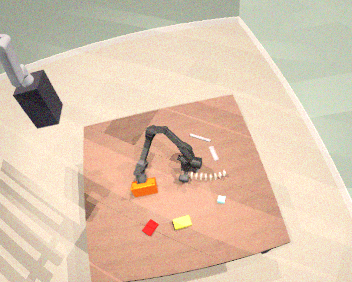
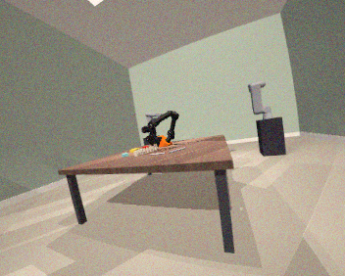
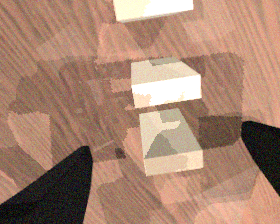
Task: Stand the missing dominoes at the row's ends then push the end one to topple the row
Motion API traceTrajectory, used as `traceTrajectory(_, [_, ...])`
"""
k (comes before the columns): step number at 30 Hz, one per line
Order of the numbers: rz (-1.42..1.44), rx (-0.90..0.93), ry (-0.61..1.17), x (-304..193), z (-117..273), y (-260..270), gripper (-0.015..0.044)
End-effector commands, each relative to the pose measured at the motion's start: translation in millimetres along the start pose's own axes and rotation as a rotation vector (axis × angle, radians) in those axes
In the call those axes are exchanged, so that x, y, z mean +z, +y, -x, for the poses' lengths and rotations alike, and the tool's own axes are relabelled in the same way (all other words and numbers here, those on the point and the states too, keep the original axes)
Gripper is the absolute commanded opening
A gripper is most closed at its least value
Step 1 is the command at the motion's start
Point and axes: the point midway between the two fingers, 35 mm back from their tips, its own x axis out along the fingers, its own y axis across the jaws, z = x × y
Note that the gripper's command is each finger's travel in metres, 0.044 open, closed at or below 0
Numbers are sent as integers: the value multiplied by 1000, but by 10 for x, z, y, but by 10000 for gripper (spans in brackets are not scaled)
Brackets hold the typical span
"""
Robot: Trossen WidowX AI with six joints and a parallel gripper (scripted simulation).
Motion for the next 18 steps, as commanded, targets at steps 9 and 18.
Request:
traceTrajectory(9, [-91, 10, -28, 10, 1222, -17, 440])
traceTrajectory(18, [-81, 11, -29, -15, 1309, -17, 414])
